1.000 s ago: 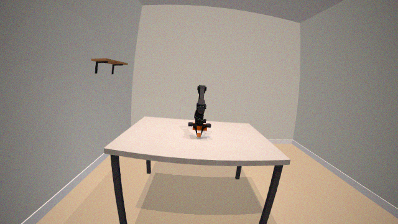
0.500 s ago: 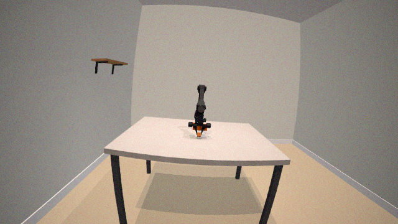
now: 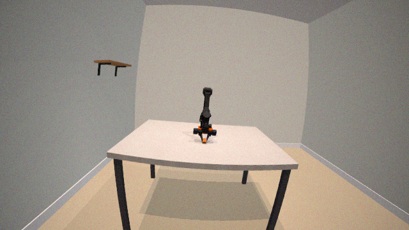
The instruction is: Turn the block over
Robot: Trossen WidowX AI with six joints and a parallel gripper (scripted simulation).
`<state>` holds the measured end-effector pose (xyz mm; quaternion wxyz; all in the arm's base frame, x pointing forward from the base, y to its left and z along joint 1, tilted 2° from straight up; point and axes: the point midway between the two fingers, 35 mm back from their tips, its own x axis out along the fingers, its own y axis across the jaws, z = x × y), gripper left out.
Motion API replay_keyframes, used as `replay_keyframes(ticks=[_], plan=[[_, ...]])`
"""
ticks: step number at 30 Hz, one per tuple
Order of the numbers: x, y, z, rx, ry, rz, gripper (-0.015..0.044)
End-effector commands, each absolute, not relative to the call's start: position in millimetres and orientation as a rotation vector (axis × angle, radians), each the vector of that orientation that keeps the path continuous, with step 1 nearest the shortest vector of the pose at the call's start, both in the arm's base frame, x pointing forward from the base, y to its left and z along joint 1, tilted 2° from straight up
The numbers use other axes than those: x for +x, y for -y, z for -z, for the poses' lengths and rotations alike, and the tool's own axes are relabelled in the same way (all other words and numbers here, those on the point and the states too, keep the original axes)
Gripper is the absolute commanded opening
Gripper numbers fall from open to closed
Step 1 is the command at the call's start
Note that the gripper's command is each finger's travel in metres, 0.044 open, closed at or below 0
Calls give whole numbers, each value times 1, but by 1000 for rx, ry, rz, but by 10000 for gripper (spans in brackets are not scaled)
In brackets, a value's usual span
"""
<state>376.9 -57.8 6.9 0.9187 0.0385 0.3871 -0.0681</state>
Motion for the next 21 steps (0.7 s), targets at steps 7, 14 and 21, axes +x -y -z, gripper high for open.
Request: replay_keyframes(ticks=[7,14,21], plan=[[372,58,1,58,-645,151,0],[365,56,0,72,-543,157,0],[361,56,-1,79,-507,159,0]])
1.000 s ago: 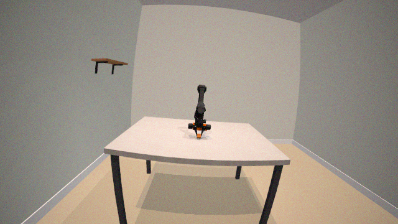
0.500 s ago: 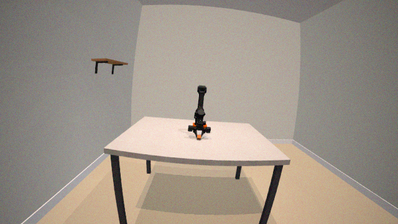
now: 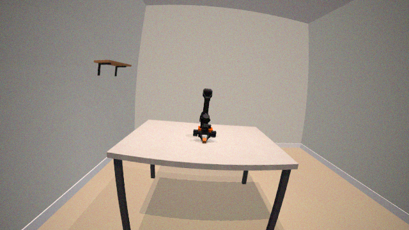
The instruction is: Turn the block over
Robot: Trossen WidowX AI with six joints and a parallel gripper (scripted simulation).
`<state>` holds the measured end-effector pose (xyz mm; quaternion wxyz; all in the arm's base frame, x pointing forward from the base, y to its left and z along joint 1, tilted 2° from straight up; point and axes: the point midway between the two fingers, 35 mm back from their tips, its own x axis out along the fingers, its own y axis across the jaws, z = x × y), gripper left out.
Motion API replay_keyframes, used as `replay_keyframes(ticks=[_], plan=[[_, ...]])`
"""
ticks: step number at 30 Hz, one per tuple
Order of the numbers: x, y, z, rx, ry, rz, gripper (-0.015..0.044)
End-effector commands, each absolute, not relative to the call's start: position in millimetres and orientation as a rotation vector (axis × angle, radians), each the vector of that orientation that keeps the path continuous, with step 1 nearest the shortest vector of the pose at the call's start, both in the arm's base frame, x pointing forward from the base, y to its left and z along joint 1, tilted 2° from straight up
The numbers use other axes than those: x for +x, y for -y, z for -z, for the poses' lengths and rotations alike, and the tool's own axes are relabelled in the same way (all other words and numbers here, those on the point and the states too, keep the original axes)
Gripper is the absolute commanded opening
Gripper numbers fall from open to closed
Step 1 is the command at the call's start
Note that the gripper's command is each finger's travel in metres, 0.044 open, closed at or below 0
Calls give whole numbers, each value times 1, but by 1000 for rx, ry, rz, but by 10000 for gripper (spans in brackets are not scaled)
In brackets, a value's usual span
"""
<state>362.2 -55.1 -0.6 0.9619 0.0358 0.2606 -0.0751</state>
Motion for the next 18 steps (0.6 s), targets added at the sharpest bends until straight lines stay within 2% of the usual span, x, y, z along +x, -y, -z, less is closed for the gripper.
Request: replay_keyframes(ticks=[1,17,18], plan=[[361,56,-1,79,-505,159,0],[361,56,-3,77,-486,160,0],[361,56,-3,77,-486,160,26]])
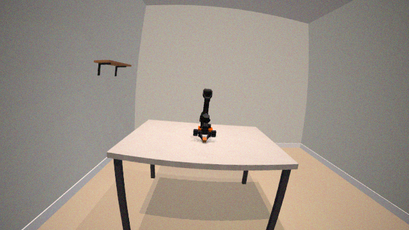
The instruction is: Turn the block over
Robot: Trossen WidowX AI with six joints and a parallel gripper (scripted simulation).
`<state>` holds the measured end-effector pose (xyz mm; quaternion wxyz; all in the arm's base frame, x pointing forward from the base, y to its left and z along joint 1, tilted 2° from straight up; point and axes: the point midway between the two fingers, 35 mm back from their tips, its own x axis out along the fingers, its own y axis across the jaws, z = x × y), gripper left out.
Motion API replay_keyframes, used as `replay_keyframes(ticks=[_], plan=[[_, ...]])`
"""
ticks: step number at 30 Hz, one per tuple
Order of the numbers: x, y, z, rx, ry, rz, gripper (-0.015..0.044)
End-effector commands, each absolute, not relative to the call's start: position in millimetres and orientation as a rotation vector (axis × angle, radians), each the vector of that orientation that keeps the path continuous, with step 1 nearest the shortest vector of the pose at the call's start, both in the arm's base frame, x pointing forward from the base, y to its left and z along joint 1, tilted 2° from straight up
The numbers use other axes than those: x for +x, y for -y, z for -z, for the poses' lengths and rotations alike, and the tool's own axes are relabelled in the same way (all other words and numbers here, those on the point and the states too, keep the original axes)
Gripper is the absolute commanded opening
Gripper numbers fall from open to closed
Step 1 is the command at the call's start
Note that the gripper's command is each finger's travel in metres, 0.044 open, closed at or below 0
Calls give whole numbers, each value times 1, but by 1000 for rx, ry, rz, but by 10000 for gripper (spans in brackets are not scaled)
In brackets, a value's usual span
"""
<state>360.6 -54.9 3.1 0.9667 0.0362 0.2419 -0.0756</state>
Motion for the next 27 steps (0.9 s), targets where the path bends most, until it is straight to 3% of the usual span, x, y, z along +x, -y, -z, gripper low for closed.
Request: replay_keyframes(ticks=[1,16,27], plan=[[361,56,-3,77,-486,160,53],[361,56,-3,77,-486,160,440],[361,56,-3,77,-486,160,440]])
